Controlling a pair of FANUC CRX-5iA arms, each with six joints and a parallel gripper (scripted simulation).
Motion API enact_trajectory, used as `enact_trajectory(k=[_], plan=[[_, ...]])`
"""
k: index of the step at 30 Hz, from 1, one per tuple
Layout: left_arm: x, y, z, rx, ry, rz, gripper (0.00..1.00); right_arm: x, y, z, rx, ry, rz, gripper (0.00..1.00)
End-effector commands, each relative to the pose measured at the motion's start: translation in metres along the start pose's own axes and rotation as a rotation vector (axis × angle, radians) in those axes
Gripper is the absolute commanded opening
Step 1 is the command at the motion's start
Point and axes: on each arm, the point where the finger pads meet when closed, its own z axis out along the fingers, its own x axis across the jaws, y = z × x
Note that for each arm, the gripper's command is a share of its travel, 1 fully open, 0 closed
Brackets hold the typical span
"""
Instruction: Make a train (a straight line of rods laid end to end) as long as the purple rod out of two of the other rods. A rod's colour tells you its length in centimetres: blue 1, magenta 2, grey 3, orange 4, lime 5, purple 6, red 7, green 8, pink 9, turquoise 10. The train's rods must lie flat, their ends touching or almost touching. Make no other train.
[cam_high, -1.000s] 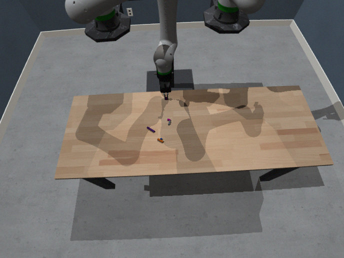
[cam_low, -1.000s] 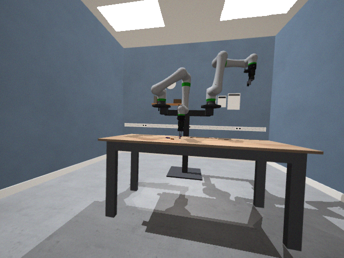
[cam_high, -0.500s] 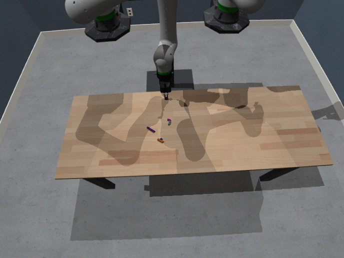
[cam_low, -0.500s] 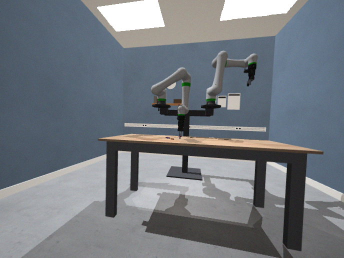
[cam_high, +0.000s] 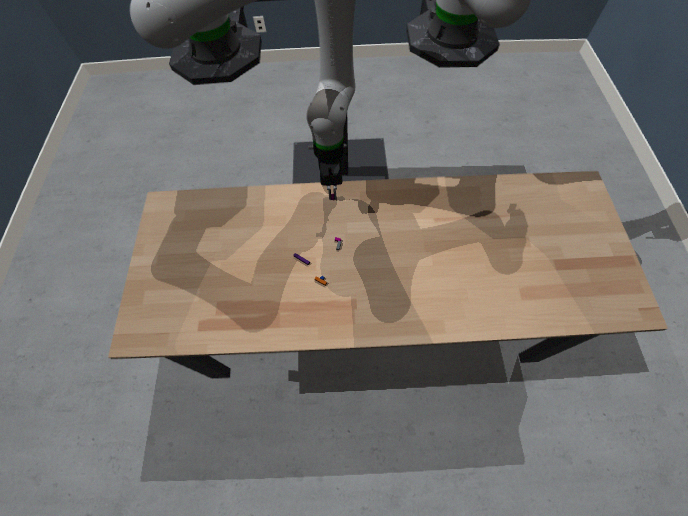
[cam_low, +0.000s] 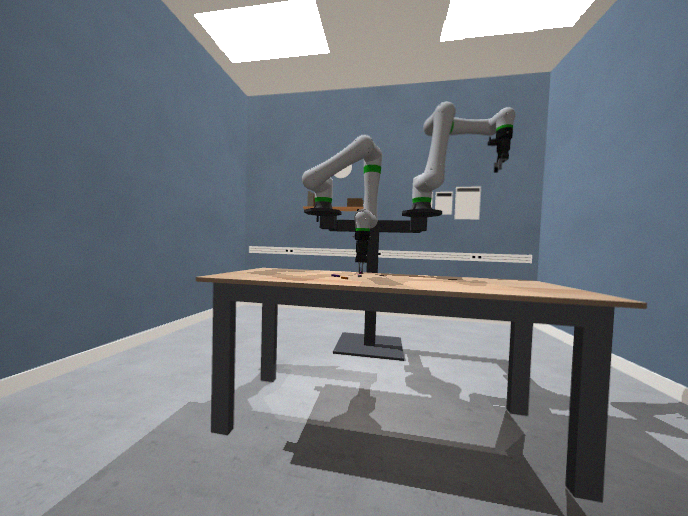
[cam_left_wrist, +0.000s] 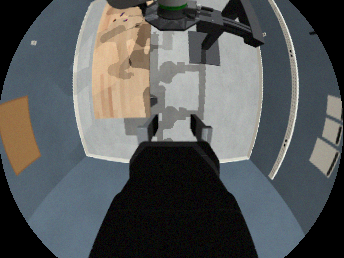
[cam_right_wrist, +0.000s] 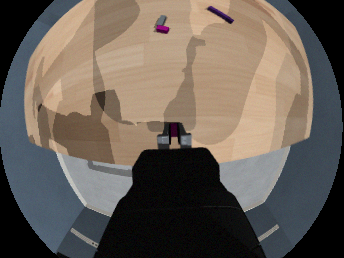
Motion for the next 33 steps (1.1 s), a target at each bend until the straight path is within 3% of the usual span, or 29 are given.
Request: enact_trajectory(k=[1,7,19,33], plan=[[0.000,0.000,-0.001,-0.002,0.000,0.000,1.00,-0.001,0.000,-0.002,0.001,-0.001,0.000,0.24],[0.000,0.000,-0.001,-0.002,0.000,0.000,1.00,-0.001,0.000,-0.016,0.001,-0.001,0.000,0.24],[0.000,0.000,-0.001,-0.002,0.000,0.000,1.00,-0.001,0.000,-0.094,0.001,-0.001,0.000,0.24],[0.000,0.000,-0.001,-0.002,0.000,0.000,1.00,-0.001,0.000,-0.100,0.001,-0.001,0.001,0.24]])
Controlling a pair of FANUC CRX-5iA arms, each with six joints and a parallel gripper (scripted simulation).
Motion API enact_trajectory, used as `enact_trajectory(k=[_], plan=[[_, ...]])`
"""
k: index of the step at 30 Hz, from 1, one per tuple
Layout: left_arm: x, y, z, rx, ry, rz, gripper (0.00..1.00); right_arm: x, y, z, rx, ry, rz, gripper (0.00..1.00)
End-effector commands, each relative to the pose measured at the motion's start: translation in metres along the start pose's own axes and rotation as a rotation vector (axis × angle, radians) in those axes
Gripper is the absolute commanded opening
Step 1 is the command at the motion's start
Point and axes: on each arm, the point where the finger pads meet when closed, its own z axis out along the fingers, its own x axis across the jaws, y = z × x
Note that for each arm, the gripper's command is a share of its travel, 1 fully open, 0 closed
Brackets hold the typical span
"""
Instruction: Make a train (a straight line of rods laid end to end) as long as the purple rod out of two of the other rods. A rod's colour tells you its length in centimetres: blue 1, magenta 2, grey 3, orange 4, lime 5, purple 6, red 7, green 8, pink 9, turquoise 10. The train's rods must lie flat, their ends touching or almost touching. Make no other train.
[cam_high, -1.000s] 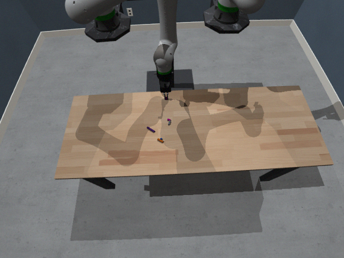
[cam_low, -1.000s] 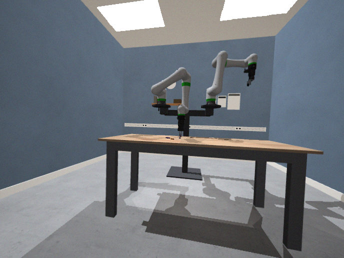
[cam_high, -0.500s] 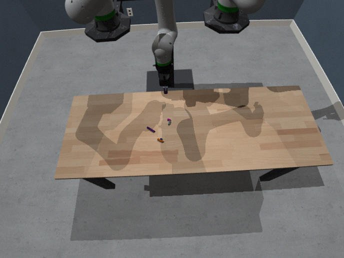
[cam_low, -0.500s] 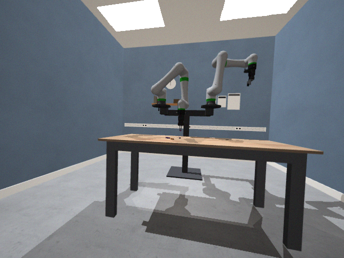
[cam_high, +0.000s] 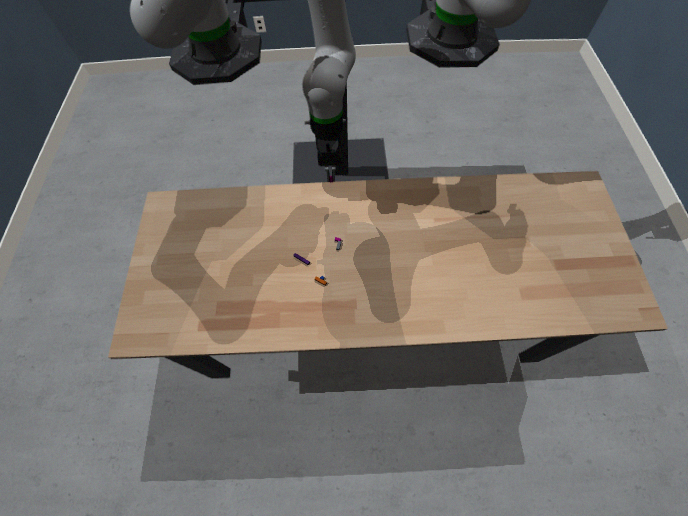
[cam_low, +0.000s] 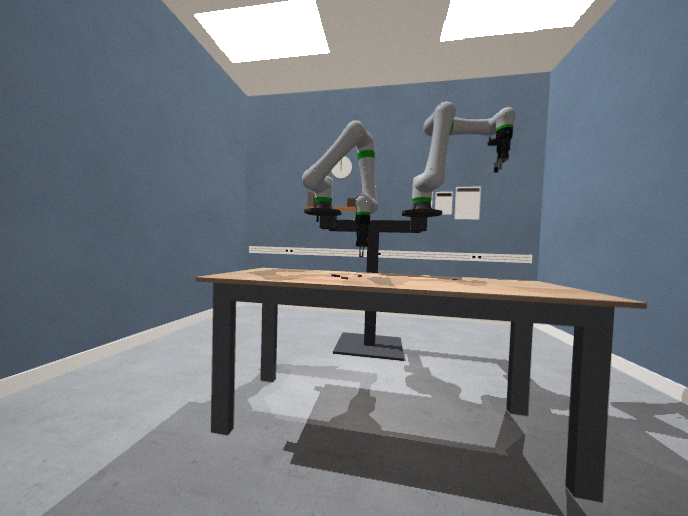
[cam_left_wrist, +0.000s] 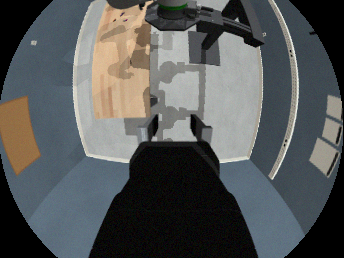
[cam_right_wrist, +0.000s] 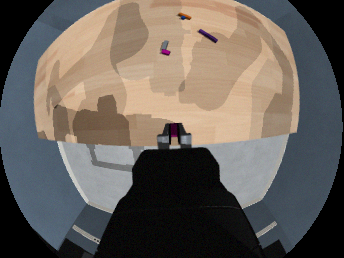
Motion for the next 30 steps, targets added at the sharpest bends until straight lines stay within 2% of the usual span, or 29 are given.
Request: enact_trajectory(k=[1,4,6,8,21,23,24,30], plan=[[0.000,0.000,-0.001,-0.002,0.000,0.000,1.00,-0.001,-0.001,0.000,0.001,-0.001,0.009,0.24],[0.000,0.000,-0.001,-0.002,0.000,0.000,1.00,-0.004,-0.005,0.000,0.000,-0.001,0.116,0.24],[0.000,0.000,-0.001,-0.002,0.000,0.000,1.00,-0.004,-0.005,0.000,0.000,-0.001,0.116,0.24],[0.000,0.000,-0.001,-0.002,0.000,0.000,1.00,-0.009,-0.011,0.001,0.000,-0.001,0.266,0.24],[0.000,0.000,-0.001,-0.002,0.000,0.000,1.00,-0.025,-0.027,0.001,0.000,-0.002,0.745,0.24],[0.000,0.000,-0.001,-0.002,0.000,0.000,1.00,-0.025,-0.027,0.001,0.000,-0.002,0.745,0.24],[0.000,0.000,-0.001,-0.002,0.000,0.000,1.00,-0.028,-0.030,0.001,-0.001,-0.002,0.852,0.24],[0.000,0.000,-0.001,-0.002,0.000,0.000,1.00,-0.035,-0.035,0.000,-0.001,-0.002,1.040,0.24]])
